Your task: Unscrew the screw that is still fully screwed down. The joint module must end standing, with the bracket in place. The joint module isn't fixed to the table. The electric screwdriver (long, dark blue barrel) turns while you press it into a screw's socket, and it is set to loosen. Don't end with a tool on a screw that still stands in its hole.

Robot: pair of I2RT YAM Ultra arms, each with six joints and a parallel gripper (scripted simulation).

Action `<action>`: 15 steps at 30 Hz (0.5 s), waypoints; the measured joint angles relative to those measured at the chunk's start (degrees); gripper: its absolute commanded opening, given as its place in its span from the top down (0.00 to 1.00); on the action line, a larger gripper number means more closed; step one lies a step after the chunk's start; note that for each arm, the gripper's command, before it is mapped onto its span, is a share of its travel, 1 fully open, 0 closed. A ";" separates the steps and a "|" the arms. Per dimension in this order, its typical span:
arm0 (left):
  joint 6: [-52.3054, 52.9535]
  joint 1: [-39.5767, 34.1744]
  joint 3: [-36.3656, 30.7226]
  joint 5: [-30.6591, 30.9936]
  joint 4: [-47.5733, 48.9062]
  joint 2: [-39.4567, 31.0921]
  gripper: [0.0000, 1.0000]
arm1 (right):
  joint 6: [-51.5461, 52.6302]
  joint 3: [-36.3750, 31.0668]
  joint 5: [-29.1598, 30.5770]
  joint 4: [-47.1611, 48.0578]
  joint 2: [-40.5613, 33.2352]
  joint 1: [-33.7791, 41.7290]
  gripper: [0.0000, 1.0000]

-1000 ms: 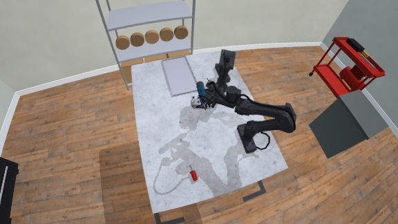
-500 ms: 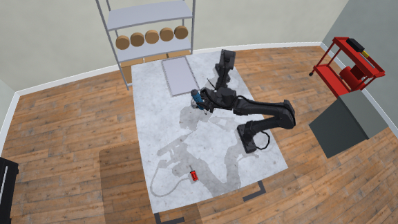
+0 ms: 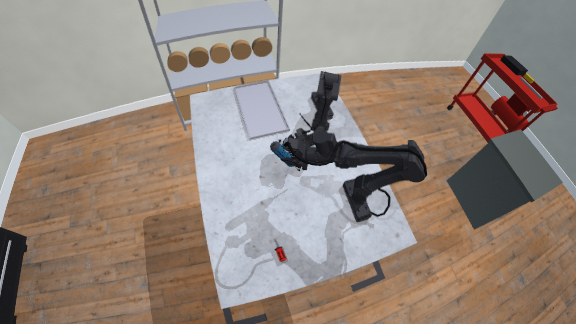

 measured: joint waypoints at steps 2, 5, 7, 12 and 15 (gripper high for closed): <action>-0.83 1.20 0.52 0.02 -1.53 0.76 0.58 | 0.00 0.00 0.00 0.00 0.00 0.00 0.41; -1.90 2.73 1.01 0.02 -3.30 1.16 0.58 | 0.00 0.00 0.00 0.00 0.00 0.00 0.41; -2.32 2.89 1.01 0.02 -3.58 1.09 0.58 | 0.00 0.00 0.00 0.00 0.00 0.00 0.41; -3.50 3.98 1.95 0.17 -5.05 1.73 0.58 | 0.00 0.00 0.00 0.00 0.00 0.00 0.41; -4.66 5.84 2.97 0.11 -6.73 2.78 0.58 | 0.00 0.00 0.00 0.00 0.00 0.00 0.41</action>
